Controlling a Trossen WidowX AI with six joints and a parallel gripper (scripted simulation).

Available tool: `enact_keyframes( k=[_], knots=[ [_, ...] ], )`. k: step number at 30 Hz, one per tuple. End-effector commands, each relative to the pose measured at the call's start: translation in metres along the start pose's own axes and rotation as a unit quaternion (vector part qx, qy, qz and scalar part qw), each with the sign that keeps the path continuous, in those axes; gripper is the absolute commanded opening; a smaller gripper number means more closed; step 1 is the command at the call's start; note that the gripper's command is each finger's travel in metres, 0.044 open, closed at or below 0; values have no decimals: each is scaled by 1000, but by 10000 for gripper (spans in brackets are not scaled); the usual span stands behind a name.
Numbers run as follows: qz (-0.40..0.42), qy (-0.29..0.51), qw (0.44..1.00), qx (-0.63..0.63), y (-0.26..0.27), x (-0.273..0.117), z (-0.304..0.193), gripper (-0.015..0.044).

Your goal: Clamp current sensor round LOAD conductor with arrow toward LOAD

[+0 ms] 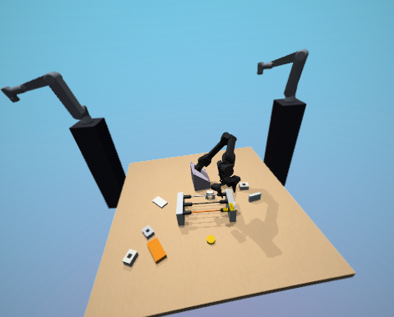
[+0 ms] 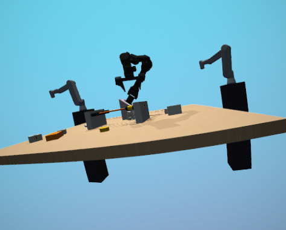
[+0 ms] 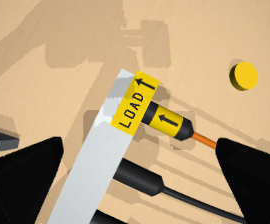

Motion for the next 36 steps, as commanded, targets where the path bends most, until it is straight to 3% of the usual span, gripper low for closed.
enact_keyframes(
  k=[1,12,24,36],
  knots=[
    [4,0,1000,-4,1,-1,2,440],
    [2,2,1000,1,0,0,0,440],
    [-90,170,939,286,-57,3,-161,440],
    [-94,177,934,297,-58,9,-170,440]
  ],
)
Point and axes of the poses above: the point midway between the two fingers, 35 mm back from their tips, its own x axis out along the fingers, its own y axis across the jaws, z = x × y, the point moved 6 cm from there along -x, back along the fingers, and after that the axes turned 11 degrees about x, right-handed, at the moved point
